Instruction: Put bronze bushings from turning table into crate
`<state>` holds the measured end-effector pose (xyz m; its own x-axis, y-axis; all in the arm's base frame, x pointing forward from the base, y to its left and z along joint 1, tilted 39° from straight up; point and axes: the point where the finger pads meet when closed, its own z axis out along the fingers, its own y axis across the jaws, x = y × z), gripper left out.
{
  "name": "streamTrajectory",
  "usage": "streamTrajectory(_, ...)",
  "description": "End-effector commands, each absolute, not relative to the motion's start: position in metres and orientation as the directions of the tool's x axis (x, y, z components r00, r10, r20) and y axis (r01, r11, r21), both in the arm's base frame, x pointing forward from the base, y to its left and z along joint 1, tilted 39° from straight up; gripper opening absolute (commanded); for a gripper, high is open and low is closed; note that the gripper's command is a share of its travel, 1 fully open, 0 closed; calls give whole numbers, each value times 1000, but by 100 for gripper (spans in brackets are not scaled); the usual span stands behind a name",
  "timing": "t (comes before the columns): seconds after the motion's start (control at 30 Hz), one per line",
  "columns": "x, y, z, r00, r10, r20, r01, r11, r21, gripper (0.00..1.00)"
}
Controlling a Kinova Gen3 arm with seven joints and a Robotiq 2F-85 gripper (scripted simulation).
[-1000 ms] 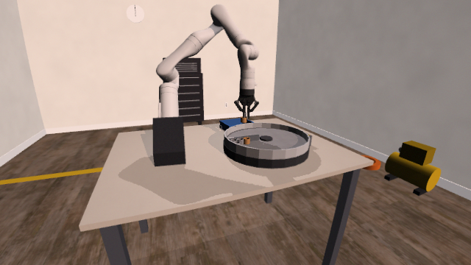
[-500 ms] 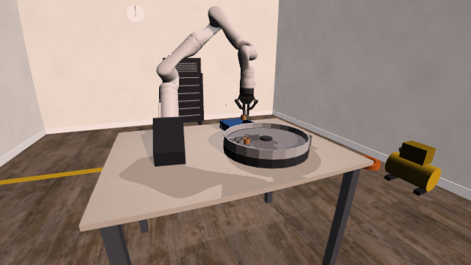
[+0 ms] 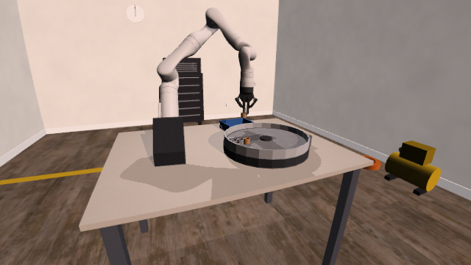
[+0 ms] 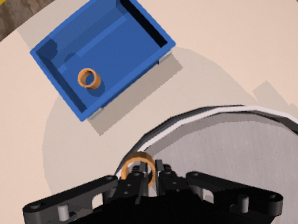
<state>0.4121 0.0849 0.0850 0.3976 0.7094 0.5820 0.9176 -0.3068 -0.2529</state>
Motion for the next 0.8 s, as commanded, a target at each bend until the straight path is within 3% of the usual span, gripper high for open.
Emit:
streamTrajectory(0.0, 414, 86, 88, 388, 713, 583, 921, -303, -243, 0)
streamTrajectory(0.2, 414, 86, 88, 388, 713, 583, 921, -303, -243, 0)
streamTrajectory(0.37, 429, 128, 122, 389, 713, 583, 921, -303, -244, 0)
streamTrajectory(0.77, 429, 128, 122, 389, 713, 583, 921, -303, -244, 0)
